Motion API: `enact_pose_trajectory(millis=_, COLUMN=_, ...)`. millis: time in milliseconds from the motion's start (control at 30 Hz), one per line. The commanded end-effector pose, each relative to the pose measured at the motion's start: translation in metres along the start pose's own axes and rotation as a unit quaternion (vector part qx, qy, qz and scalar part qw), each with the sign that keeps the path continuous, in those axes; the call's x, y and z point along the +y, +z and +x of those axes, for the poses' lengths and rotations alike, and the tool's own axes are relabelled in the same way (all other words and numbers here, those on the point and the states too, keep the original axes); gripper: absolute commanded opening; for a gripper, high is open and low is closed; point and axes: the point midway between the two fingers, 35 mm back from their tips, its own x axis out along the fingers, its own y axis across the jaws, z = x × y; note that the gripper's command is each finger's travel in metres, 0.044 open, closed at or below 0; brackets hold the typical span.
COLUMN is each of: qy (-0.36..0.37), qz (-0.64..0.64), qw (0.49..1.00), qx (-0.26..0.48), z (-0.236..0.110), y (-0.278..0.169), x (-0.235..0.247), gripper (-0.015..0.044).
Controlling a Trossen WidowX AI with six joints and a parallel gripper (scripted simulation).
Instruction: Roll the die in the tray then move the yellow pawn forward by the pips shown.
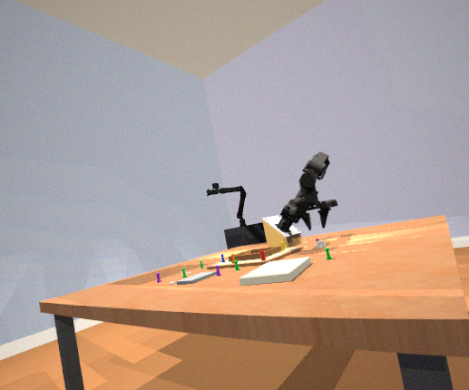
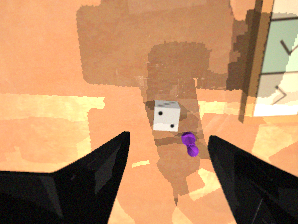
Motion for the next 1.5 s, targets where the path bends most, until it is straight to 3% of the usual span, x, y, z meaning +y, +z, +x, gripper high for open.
enact_pose_trajectory(millis=0, qy=0.001, qz=0.011, qw=1.0, qx=0.006, z=0.002, y=-0.006, x=0.0, gripper=0.0275)
enact_pose_trajectory(millis=333, qy=0.002, qz=0.011, qw=1.0, qx=0.006, z=0.031, y=-0.006, x=-0.001, gripper=0.0275)
enact_pose_trajectory(millis=1167, qy=0.003, qz=0.011, qw=1.0, qx=0.006, z=0.064, y=-0.007, x=-0.001, gripper=0.0275)
enact_pose_trajectory(millis=1367, qy=0.003, qz=0.011, qw=1.0, qx=0.006, z=0.064, y=-0.007, x=-0.001, gripper=0.0118)
enact_pose_trajectory(millis=1467, qy=0.003, qz=0.011, qw=1.0, qx=0.006, z=0.064, y=-0.007, x=-0.001, gripper=0.0097)
